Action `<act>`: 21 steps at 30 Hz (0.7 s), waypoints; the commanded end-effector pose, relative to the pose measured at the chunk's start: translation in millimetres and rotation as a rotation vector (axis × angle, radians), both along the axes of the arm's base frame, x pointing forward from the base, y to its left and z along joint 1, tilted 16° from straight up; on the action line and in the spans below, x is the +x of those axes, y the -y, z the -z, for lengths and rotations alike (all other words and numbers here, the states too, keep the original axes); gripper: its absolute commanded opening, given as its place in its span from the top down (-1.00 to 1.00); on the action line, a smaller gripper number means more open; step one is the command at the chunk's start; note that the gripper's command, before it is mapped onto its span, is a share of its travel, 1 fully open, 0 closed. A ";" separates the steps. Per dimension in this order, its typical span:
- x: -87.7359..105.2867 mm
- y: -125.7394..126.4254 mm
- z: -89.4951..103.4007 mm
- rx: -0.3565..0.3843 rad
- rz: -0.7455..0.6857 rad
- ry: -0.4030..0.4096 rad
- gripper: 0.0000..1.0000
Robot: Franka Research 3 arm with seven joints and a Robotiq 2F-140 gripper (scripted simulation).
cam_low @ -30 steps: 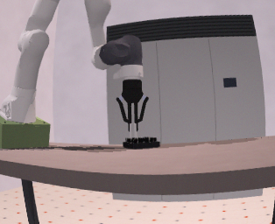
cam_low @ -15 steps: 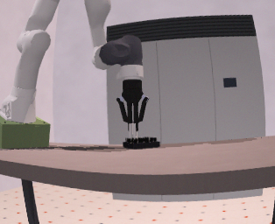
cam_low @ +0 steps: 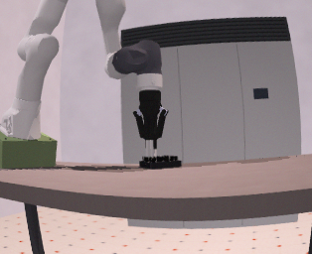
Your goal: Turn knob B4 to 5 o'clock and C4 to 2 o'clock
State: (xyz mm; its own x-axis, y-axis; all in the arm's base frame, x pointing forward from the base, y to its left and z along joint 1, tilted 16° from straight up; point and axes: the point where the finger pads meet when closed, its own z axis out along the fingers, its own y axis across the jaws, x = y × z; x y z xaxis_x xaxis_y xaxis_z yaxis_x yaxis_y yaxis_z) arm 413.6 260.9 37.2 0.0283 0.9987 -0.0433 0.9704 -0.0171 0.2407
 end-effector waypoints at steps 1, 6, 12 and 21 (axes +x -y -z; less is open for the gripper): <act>0.6 -1.2 0.0 0.031 0.150 0.032 0.90; 0.6 -1.2 0.0 0.051 0.226 0.036 0.90; 0.6 -1.2 0.0 0.068 0.292 0.039 0.90; 0.6 -1.2 0.0 0.107 0.444 0.047 0.90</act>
State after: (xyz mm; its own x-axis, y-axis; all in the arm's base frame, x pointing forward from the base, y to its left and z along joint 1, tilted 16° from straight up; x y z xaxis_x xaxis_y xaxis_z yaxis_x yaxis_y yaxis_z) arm 413.3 261.0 37.0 0.3335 0.9421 0.0348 0.9115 -0.3317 0.2434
